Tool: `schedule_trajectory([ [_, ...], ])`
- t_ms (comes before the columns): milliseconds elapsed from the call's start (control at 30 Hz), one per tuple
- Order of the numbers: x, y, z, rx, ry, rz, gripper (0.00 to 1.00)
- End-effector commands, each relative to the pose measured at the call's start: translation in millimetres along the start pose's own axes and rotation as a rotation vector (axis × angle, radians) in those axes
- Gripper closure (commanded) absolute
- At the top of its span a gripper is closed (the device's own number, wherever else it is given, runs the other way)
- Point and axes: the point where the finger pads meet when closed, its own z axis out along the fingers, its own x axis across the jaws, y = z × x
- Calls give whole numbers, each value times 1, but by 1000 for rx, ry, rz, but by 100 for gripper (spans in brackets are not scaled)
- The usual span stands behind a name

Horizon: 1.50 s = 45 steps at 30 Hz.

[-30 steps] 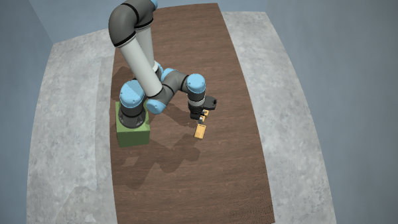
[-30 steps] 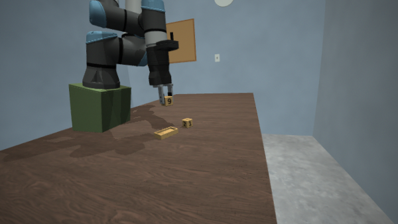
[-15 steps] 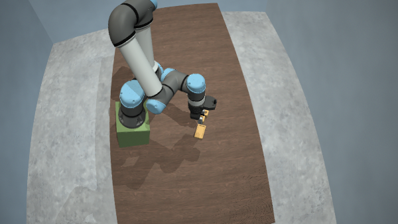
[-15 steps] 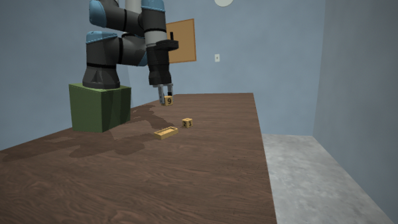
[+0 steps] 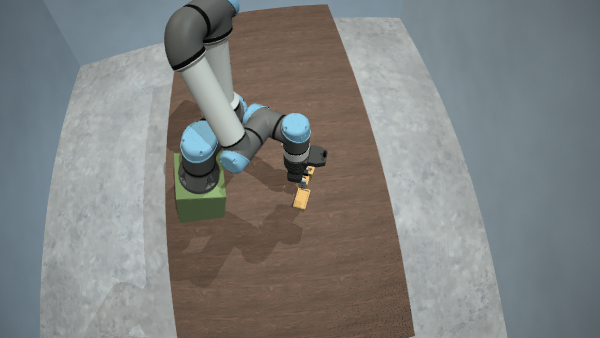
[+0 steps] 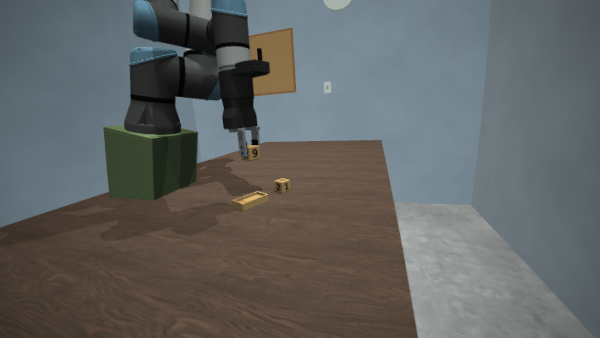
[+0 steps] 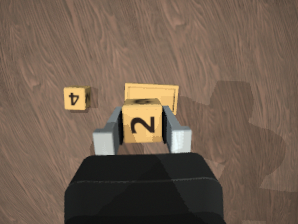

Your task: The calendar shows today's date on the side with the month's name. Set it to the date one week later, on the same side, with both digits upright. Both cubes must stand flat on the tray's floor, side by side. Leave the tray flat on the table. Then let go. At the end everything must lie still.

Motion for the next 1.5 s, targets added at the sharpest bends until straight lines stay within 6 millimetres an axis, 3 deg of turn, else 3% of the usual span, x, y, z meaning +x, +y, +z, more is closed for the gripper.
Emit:
schedule_trajectory([
  [0,6,-3,1,0,1,-80,40],
  [633,33,-8,4,-4,1,-468,40],
  [1467,89,-1,8,-3,-1,-1145,40],
])
